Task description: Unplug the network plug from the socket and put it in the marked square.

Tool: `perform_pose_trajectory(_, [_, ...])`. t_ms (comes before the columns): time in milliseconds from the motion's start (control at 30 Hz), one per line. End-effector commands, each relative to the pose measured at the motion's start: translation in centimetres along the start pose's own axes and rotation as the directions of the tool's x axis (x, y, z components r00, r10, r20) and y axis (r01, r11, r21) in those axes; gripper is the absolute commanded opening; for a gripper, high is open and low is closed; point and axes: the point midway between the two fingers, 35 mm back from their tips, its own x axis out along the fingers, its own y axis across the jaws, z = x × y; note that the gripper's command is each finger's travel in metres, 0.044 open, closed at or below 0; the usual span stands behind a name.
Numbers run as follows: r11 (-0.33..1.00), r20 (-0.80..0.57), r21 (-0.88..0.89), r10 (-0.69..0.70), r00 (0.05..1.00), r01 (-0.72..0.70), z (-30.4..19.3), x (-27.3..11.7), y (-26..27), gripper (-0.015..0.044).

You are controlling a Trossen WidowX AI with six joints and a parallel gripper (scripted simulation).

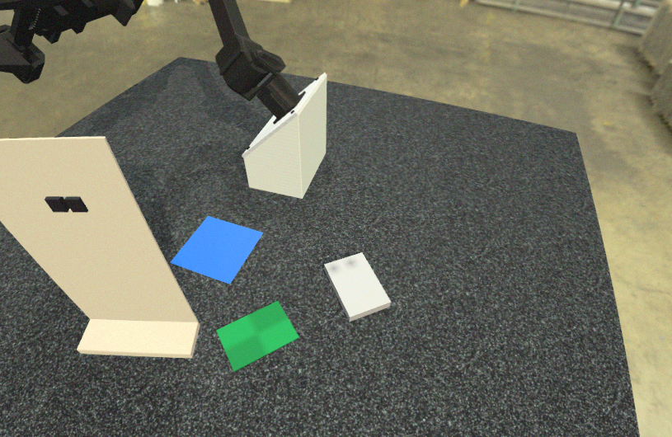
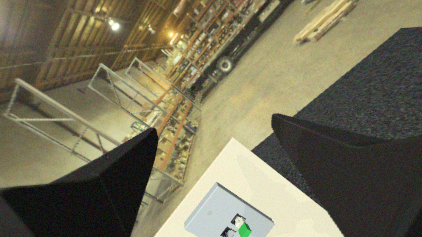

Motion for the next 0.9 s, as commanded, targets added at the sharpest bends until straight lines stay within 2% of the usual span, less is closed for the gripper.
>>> perform_pose_trajectory(0, [1.000,-0.003,0.001,0.001,1.000,-0.001,-0.1,0.0,0.0,0.0374])
perform_pose_trajectory(267, [0.997,-0.120,0.066,0.041,0.992,-0.034,-3.2,-0.2,-1.5,0.0164])
perform_pose_trajectory(867, [0.928,-0.353,0.370,0.172,0.920,-0.032,-10.1,-3.2,-4.4,0.0156])
